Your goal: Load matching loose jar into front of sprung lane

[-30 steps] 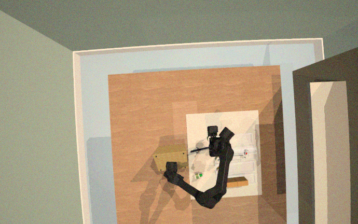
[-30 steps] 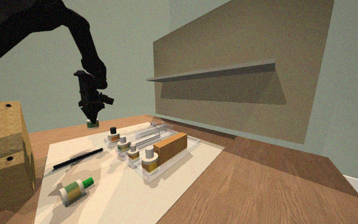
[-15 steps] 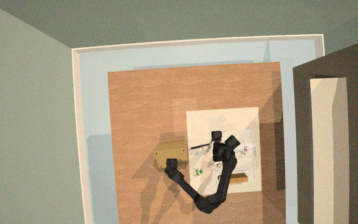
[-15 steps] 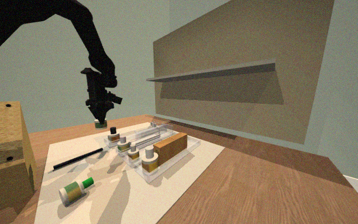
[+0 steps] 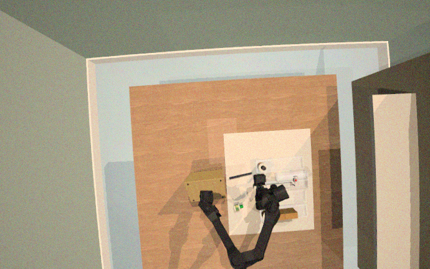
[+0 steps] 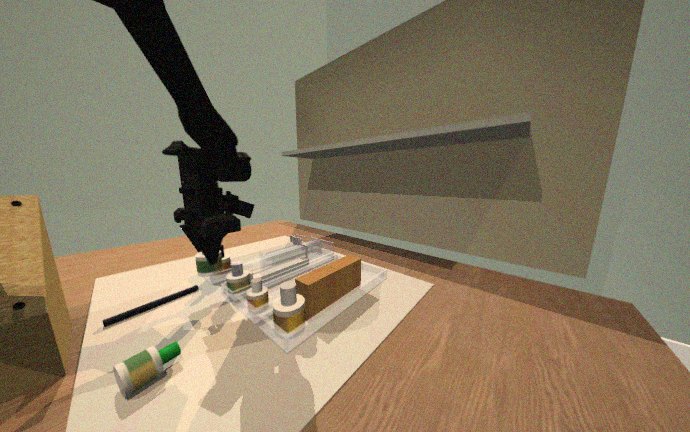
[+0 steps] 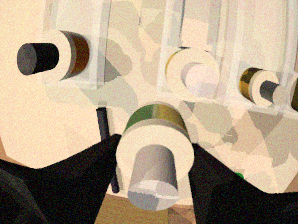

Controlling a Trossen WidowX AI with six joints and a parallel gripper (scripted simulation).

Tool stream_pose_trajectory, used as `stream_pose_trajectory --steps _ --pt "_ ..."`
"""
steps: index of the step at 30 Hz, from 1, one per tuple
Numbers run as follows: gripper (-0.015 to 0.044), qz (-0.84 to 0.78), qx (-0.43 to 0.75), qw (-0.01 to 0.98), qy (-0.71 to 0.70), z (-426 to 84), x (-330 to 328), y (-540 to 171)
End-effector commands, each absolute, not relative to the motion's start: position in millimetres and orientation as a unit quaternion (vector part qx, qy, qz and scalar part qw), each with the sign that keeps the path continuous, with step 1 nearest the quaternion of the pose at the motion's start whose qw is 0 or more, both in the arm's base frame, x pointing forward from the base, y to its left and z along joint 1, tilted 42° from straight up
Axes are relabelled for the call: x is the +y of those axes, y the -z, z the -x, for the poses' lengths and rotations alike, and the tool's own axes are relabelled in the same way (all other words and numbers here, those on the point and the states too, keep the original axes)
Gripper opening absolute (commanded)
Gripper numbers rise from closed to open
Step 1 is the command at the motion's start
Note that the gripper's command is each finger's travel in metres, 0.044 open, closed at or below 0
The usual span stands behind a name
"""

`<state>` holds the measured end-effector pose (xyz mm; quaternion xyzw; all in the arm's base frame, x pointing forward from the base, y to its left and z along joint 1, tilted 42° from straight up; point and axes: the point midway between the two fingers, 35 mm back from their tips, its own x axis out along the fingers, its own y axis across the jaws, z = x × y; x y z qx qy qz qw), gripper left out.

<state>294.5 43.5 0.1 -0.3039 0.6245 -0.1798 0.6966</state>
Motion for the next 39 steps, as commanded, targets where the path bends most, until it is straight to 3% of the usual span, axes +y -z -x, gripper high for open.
stream_pose_trajectory --steps 1,39 --pt "0.0000 0.310 0.622 0.696 0.182 -292 24 -9" --pt "0.0000 0.311 0.621 0.695 0.183 -306 6 8"
